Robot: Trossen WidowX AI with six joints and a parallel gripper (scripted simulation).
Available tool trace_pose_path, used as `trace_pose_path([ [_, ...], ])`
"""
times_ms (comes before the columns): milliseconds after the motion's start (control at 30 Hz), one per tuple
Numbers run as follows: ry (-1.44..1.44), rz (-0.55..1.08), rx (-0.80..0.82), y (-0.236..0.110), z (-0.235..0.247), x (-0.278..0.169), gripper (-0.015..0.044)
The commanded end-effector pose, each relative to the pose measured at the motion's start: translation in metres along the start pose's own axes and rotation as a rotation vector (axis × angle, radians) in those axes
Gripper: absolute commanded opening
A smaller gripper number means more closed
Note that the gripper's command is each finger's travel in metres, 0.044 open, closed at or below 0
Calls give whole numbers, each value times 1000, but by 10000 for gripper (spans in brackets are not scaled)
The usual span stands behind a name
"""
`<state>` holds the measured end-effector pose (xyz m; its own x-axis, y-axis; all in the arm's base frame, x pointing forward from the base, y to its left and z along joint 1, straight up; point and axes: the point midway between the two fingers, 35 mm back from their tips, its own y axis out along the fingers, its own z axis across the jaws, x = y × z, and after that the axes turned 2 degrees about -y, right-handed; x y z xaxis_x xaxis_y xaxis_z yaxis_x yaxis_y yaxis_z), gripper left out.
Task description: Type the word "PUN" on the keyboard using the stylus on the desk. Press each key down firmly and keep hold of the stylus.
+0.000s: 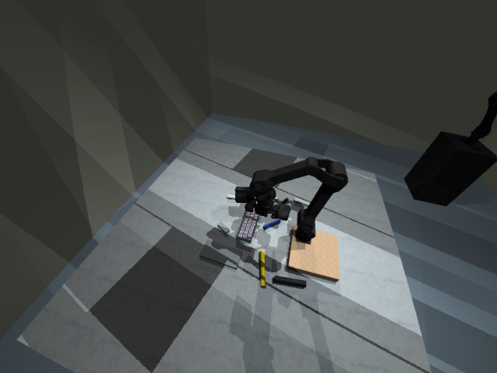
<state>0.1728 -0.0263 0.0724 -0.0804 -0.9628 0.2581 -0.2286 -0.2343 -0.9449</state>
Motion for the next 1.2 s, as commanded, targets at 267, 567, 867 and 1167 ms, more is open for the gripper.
trace_pose_path([
  [267, 682, -165, -70, 17, -20, 17, 150],
  [567, 682, -165, -70, 18, -20, 17, 150],
  [867, 682, -165, -70, 26, -18, 15, 150],
  [1167, 682, -165, -70, 33, -16, 13, 150],
])
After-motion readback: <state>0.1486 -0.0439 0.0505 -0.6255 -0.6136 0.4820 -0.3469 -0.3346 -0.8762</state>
